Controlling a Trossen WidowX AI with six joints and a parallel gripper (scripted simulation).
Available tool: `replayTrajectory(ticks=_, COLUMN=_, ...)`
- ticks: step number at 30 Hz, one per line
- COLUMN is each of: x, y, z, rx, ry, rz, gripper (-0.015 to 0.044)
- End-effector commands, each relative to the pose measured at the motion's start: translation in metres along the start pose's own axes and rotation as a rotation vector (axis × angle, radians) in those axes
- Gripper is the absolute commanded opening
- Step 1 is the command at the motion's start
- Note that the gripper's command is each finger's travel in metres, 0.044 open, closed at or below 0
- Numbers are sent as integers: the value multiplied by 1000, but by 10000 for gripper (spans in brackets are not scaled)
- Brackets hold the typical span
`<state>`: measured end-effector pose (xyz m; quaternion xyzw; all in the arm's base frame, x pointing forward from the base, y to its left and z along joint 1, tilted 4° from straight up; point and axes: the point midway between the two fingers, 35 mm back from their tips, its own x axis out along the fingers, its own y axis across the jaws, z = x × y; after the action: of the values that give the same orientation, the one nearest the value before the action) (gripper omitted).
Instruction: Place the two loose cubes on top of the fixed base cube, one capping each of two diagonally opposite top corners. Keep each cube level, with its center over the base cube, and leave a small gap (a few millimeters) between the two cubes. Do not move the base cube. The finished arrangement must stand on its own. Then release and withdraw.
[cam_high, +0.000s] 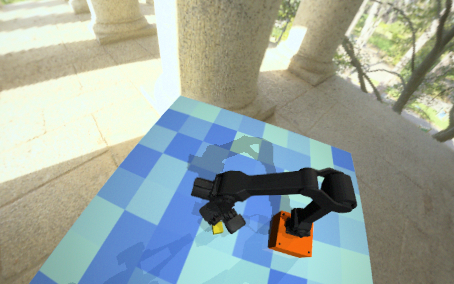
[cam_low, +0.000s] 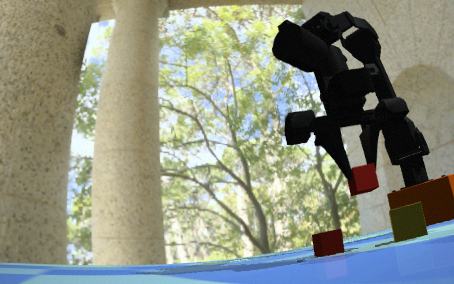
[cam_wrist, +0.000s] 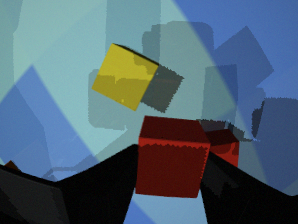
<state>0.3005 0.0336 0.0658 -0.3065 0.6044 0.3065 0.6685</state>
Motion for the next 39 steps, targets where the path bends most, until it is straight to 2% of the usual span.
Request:
replayTrajectory(ticks=1, x=1, y=9, z=4, rx=-128, ry=1, rz=-6, gripper=105)
replayTrajectory(ticks=9, x=5, y=29, z=14, rx=-388, ry=-1, rz=-5, gripper=105)
replayTrajectory(ticks=23, x=3, y=32, z=17, rx=-401, ry=-1, rz=-5, gripper=105)
replayTrajectory(ticks=39, x=31, y=32, z=17, rx=-398, ry=-1, rz=-5, gripper=105)
